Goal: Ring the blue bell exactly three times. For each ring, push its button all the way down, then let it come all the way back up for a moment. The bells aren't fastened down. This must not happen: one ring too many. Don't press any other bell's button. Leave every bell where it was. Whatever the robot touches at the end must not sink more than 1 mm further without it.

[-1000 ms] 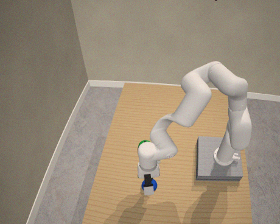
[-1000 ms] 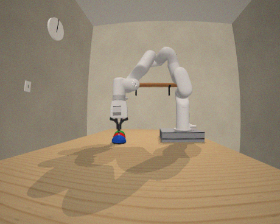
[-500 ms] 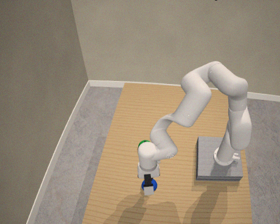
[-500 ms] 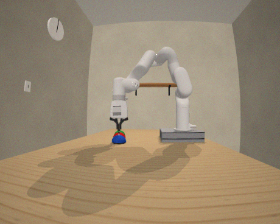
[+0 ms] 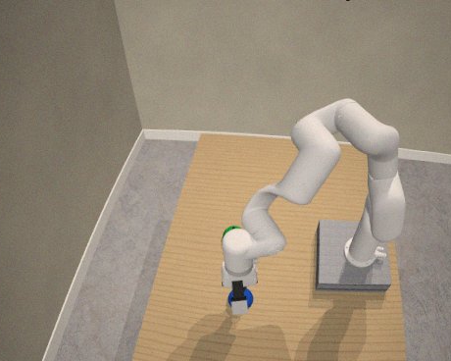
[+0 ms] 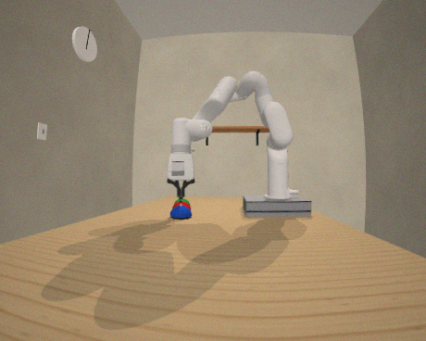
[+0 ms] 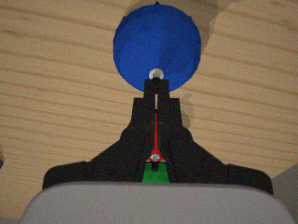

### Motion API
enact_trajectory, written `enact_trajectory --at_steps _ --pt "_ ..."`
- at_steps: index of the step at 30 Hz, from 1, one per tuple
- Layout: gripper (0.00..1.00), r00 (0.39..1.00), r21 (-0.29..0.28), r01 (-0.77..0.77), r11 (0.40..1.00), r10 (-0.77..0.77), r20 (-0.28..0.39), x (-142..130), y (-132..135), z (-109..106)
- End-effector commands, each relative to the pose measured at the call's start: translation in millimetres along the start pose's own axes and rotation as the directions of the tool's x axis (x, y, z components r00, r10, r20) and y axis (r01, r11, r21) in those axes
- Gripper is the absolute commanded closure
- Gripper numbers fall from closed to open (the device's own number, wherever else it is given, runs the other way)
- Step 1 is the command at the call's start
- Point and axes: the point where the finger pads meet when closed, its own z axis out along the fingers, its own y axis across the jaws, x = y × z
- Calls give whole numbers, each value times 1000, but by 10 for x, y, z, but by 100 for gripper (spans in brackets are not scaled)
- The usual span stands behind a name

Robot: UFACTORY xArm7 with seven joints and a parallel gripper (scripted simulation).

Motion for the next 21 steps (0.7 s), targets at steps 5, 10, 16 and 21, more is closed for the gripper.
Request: enact_trajectory --at_steps 5,10,16,21 --pt "100 1000 -4 0 1000 0 0 2 14 39" --pt "100 1000 -4 0 1000 0 0 2 15 81" --pt "100 1000 -4 0 1000 0 0 2 15 82" --pt "100 1000 -4 0 1000 0 0 2 15 82"
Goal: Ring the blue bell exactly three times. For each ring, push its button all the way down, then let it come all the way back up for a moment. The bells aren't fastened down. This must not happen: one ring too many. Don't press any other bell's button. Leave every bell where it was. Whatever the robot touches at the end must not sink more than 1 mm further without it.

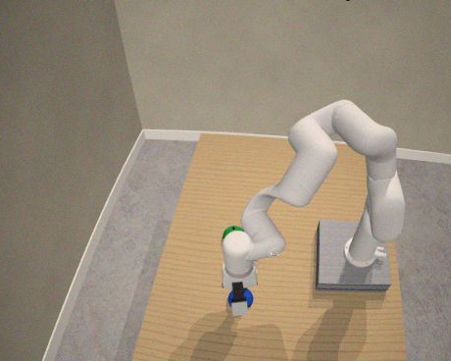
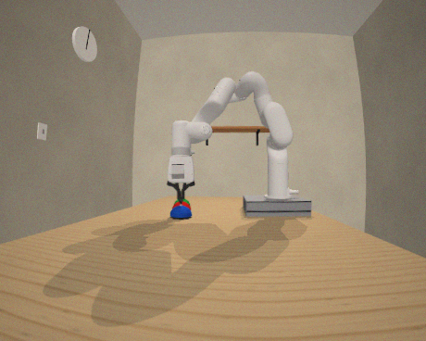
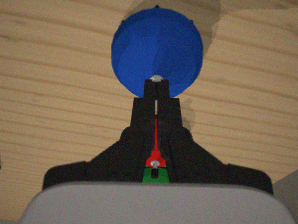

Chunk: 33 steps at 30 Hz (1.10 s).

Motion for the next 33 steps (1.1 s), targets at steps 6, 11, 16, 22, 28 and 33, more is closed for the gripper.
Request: enact_trajectory --at_steps 6,11,16,22,28,33 --pt "100 1000 -4 0 1000 0 0 2 15 15" --pt "100 1000 -4 0 1000 0 0 2 15 23" --pt "100 1000 -4 0 1000 0 0 2 15 23" --pt "100 1000 -4 0 1000 0 0 2 15 23" --pt "100 1000 -4 0 1000 0 0 2 15 23" --pt "100 1000 -4 0 1000 0 0 2 15 23"
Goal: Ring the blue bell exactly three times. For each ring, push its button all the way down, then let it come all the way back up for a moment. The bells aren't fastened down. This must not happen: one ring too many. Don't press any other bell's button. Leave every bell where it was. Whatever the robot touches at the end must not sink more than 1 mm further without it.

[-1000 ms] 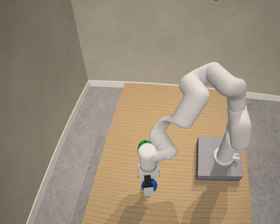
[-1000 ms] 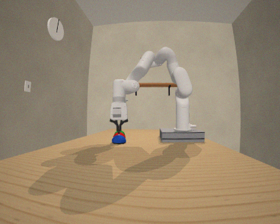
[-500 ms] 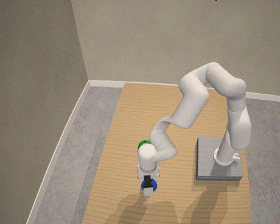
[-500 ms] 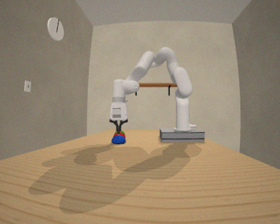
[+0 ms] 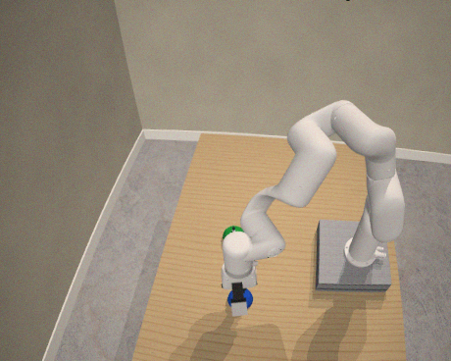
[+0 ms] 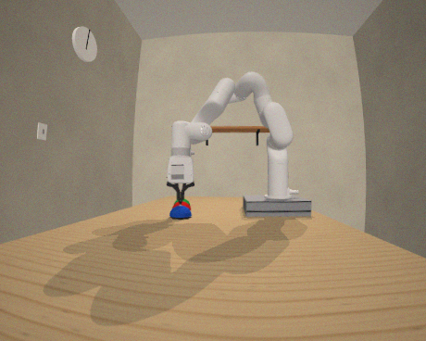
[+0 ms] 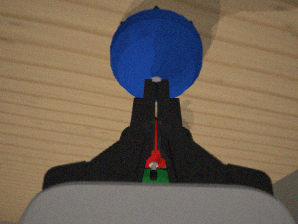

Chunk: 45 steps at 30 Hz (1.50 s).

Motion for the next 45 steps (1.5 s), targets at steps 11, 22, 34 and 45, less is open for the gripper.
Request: enact_trajectory --at_steps 11,22,34,45 --pt "100 1000 0 0 1000 0 0 -1 -1 1" --pt "100 1000 0 0 1000 0 0 -1 -1 -8" --pt "100 1000 0 0 1000 0 0 -1 -2 -26" --pt "100 1000 0 0 1000 0 0 -1 -2 -49"
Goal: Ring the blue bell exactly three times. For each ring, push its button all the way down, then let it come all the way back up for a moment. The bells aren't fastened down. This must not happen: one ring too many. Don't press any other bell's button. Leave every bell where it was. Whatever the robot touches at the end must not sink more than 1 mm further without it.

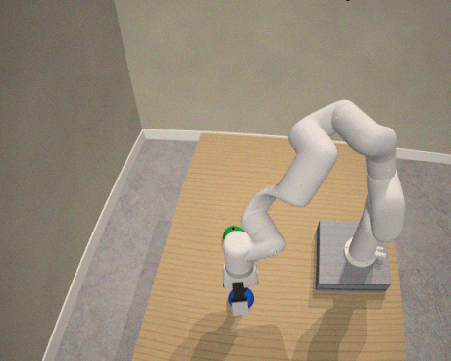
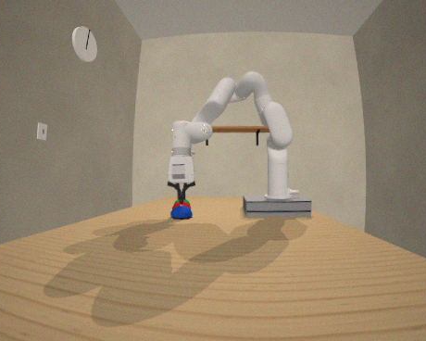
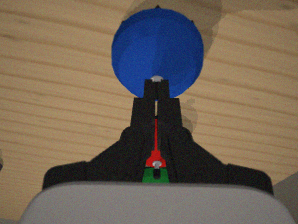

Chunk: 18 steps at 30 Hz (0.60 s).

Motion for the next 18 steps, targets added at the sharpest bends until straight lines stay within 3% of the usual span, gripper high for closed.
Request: enact_trajectory --at_steps 1,18 --pt "100 1000 -10 0 1000 0 -1 7 36 -39" --pt "100 1000 -10 0 1000 0 -1 7 36 -55"
